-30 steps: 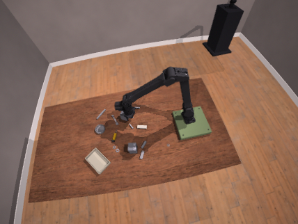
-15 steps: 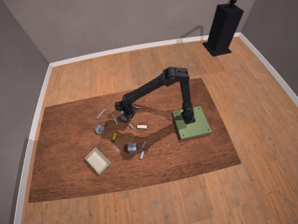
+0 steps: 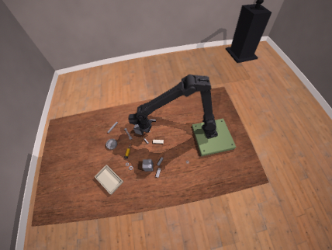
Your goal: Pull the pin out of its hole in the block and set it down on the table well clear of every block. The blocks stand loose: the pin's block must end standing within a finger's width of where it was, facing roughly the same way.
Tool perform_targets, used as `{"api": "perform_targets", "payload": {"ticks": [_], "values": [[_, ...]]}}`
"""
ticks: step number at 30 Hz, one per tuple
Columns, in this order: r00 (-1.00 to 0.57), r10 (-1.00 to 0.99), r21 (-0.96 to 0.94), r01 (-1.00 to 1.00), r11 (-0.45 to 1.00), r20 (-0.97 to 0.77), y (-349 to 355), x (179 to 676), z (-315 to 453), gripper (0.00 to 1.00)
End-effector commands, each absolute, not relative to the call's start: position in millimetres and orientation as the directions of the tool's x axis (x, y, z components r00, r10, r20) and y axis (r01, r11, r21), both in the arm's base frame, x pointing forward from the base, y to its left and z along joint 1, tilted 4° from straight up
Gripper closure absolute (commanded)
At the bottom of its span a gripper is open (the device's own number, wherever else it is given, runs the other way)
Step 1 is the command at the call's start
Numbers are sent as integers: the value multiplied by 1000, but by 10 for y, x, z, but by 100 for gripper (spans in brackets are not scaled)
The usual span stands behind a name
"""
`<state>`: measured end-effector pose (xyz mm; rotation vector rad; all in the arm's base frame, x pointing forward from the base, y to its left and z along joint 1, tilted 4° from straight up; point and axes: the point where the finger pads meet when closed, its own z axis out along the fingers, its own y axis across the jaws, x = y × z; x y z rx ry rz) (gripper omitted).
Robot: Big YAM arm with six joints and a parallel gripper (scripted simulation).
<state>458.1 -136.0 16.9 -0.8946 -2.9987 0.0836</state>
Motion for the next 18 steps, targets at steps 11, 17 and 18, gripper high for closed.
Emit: {"api": "perform_targets", "payload": {"ticks": [11, 17, 18], "values": [[-832, 553, -64, 550, 833, 55, -1277, 4458, 110, 100], [-831, 553, -64, 550, 833, 60, -1278, 4460, 112, 100], [-831, 553, -64, 550, 833, 60, -1278, 4460, 112, 100]]}}
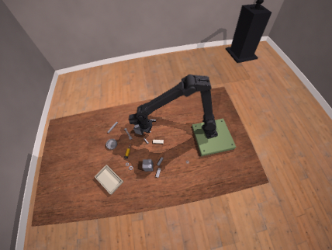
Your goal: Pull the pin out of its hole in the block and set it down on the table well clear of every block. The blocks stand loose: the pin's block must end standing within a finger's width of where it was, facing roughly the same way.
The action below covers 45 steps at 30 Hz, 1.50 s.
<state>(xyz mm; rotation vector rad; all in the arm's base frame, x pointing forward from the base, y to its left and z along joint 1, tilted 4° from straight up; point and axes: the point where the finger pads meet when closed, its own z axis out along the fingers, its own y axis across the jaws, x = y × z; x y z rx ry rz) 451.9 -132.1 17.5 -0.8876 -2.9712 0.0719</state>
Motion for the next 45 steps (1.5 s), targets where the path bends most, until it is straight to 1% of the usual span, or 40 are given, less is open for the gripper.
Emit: {"api": "perform_targets", "payload": {"ticks": [1, 32, 45], "values": [[-831, 553, -64, 550, 833, 60, -1279, 4461, 112, 100], [-826, 557, -64, 554, 830, 83, -1284, 4476, 130, 100], [-828, 561, -63, 558, 827, 29, -1287, 4488, 143, 100]]}}
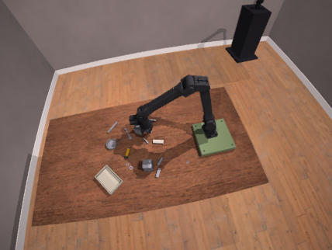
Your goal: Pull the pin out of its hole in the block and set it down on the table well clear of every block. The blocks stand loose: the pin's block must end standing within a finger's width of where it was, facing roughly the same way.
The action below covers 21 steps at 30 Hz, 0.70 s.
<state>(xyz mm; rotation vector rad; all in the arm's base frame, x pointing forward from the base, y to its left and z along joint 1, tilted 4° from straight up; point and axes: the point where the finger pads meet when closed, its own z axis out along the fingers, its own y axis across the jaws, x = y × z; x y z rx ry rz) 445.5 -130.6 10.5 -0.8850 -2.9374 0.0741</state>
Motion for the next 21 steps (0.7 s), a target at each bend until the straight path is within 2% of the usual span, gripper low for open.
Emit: {"api": "perform_targets", "payload": {"ticks": [1, 21], "values": [[-828, 561, -63, 558, 827, 27, -1287, 4488, 144, 100], [-830, 558, -62, 558, 828, -9, -1287, 4496, 160, 100]]}}
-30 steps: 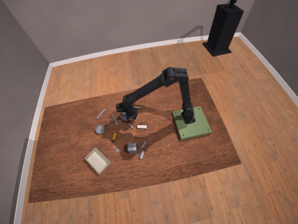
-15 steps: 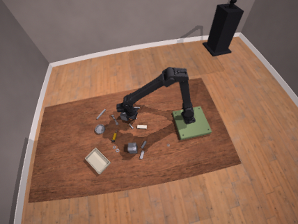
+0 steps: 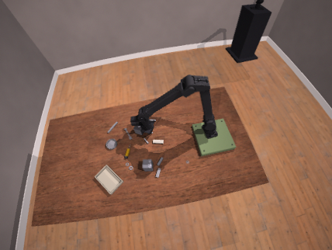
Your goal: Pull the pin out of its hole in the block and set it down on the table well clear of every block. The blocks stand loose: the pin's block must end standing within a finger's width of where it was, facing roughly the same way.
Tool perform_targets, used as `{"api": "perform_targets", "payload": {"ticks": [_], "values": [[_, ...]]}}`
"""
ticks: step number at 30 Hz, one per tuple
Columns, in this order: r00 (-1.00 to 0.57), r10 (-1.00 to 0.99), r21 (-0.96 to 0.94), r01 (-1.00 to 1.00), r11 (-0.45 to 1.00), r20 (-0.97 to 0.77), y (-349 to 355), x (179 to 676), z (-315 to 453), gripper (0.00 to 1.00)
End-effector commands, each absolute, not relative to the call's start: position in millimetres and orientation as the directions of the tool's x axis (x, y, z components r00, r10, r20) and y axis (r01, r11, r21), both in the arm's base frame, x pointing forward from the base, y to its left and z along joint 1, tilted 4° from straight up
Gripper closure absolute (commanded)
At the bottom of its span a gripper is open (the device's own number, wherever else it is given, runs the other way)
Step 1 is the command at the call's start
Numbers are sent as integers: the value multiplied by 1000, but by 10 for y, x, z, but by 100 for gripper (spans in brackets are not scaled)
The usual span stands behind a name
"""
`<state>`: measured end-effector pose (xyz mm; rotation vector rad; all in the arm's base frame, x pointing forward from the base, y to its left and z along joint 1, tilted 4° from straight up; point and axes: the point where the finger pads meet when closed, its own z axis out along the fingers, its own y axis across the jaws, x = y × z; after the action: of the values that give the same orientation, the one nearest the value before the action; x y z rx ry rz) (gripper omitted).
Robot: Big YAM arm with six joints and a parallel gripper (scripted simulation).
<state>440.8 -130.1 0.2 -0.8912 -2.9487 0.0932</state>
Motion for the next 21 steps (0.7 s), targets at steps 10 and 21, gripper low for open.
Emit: {"api": "perform_targets", "payload": {"ticks": [10, 21], "values": [[-829, 558, -62, 558, 827, -16, -1284, 4497, 175, 100], [-830, 558, -62, 558, 828, -15, -1281, 4497, 188, 100]]}}
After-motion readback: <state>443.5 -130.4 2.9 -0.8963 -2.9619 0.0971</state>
